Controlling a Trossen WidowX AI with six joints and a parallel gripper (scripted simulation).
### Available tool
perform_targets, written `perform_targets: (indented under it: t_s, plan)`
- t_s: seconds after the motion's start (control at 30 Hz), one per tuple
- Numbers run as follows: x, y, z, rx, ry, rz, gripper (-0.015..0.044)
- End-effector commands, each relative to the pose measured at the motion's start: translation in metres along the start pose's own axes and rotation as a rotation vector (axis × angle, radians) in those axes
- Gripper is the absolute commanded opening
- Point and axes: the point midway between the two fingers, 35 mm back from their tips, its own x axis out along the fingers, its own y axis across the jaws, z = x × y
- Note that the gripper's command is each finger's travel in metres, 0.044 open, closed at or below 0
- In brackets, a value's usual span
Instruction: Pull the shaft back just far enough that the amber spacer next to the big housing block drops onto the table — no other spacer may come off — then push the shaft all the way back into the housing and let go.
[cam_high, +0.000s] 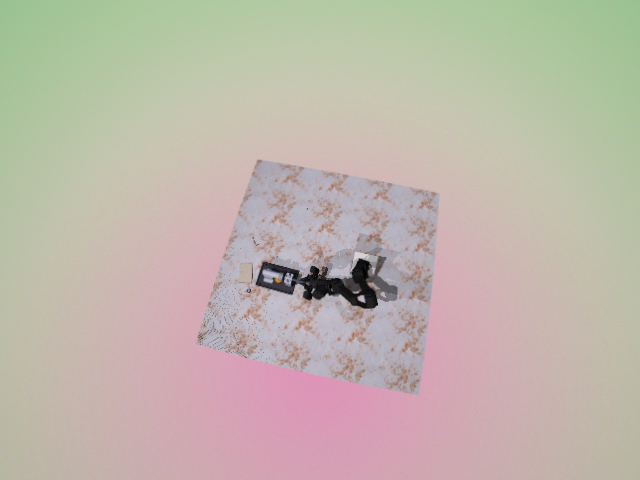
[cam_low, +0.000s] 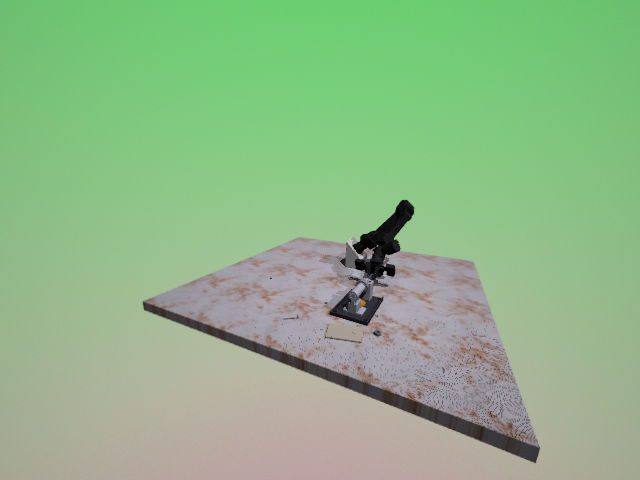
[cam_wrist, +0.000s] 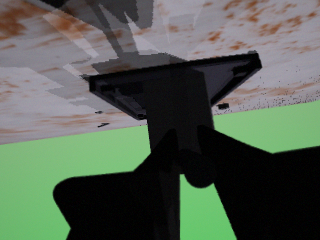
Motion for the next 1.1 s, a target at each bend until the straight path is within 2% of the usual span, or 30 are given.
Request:
perform_targets:
  t_s: [0.0,1.07]
  plan:
    - [0.0039,-0.0009,-0.0056,0.001,0.013,0.004,0.0000]
    - [0.0017,-0.0008,-0.0040,0.001,0.013,0.005,0.0000]
